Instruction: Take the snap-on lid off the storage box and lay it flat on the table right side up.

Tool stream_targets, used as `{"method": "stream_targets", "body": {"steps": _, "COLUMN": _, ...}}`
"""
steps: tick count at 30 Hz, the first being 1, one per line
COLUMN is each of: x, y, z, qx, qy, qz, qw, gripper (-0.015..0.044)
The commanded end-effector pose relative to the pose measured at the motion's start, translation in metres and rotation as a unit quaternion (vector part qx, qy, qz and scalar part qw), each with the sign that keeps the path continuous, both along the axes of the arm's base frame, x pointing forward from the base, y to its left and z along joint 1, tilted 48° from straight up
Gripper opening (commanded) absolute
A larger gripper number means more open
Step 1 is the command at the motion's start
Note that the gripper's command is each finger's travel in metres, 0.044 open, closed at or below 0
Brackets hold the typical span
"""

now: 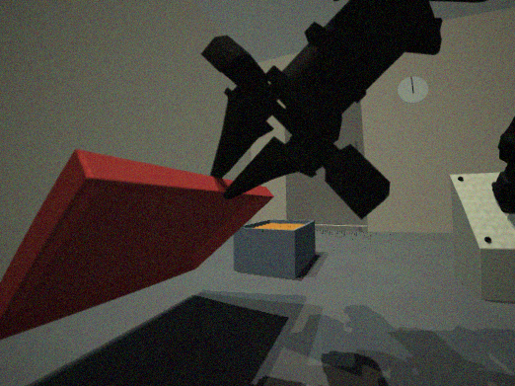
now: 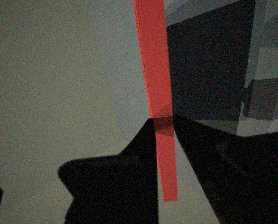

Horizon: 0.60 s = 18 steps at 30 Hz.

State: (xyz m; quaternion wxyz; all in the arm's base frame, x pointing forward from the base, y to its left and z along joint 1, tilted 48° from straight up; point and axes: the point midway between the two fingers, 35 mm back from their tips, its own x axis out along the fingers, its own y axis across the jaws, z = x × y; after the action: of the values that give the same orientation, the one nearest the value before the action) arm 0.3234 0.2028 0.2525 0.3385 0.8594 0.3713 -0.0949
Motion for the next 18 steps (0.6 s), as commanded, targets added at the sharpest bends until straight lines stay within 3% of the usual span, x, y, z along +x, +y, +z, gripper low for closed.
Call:
{"method": "stream_targets", "body": {"steps": 1, "x": 0.001, "y": 0.001, "z": -0.002, "qx": 0.0, "qy": -0.001, "qz": -0.006, "qw": 1.0, "gripper": 0.0}}
{"method": "stream_targets", "body": {"steps": 18, "x": 0.0, "y": 0.011, "z": -0.011, "qx": 0.0, "qy": -0.001, "qz": -0.006, "qw": 1.0, "gripper": 0.0}}
